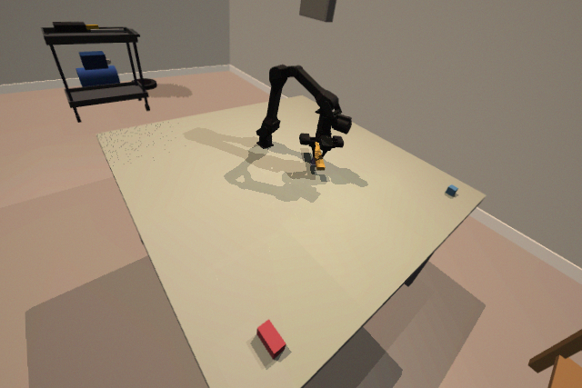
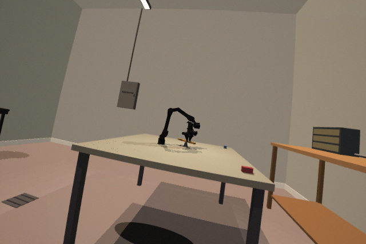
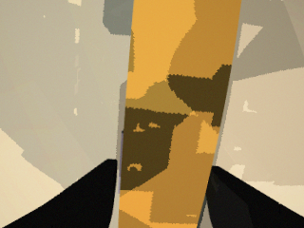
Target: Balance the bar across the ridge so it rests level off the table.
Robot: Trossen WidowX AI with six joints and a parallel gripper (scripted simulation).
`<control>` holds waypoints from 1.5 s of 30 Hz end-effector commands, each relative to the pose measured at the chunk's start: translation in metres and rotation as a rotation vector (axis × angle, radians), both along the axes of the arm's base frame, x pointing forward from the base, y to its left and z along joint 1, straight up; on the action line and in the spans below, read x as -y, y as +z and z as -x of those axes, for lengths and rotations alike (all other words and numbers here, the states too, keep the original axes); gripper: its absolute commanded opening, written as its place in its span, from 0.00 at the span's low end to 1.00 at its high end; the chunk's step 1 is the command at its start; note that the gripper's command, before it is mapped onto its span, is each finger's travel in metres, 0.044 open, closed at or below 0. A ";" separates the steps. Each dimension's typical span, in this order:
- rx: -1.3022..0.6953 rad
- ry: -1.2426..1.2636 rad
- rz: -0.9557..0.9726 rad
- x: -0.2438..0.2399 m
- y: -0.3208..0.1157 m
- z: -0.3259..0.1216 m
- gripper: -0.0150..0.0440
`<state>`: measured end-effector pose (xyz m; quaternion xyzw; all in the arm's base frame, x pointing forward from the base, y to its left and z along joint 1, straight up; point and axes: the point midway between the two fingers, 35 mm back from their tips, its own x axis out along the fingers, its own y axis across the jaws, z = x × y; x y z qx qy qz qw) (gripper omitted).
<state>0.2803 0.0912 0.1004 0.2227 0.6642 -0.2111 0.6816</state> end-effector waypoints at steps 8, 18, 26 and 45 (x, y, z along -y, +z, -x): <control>0.000 0.000 0.000 0.000 0.000 0.000 0.79; 0.000 0.000 0.000 -0.001 0.018 -0.002 1.00; 0.000 0.000 0.000 0.001 0.100 0.003 1.00; 0.000 0.000 0.000 0.001 0.100 0.003 1.00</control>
